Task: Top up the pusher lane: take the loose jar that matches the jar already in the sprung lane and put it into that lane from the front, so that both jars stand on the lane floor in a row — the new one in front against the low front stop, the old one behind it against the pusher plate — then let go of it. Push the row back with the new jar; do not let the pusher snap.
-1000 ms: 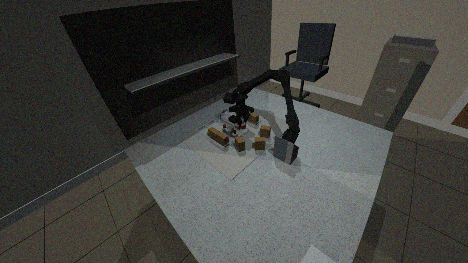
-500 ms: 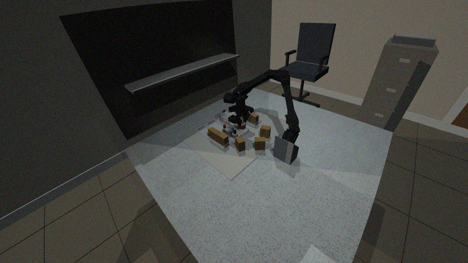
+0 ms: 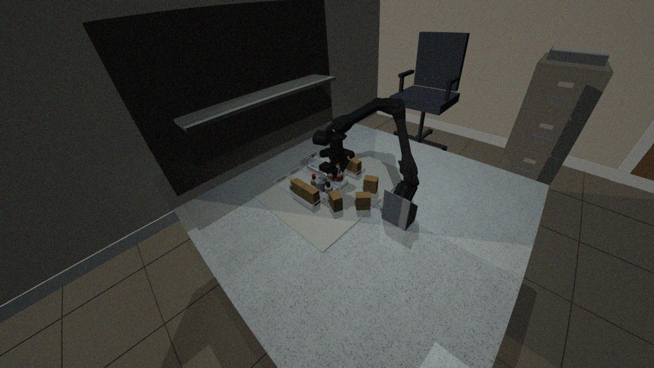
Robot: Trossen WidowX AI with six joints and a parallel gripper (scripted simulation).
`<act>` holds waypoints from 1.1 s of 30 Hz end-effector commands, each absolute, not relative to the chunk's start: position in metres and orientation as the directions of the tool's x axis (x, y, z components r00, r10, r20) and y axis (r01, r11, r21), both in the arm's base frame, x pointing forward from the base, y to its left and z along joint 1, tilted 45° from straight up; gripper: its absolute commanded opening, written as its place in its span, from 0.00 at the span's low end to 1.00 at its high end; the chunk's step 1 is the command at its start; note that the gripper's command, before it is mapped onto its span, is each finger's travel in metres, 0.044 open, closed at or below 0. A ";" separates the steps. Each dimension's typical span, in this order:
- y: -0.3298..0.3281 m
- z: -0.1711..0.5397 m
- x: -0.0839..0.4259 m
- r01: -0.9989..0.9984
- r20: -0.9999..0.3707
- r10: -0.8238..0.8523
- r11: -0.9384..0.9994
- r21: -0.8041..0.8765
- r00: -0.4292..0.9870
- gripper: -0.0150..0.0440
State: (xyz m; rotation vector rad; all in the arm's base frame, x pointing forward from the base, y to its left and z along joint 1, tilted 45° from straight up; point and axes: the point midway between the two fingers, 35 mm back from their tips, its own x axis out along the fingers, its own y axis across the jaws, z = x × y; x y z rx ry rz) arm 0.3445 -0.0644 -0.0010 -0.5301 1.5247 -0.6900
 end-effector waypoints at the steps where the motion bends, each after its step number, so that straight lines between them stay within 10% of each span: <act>1: -0.067 -0.003 0.349 0.086 -0.711 -0.700 0.706 -0.703 -0.063 0.25; 33: -0.077 -0.009 0.346 0.086 -0.711 -0.700 0.706 -0.703 -0.063 0.25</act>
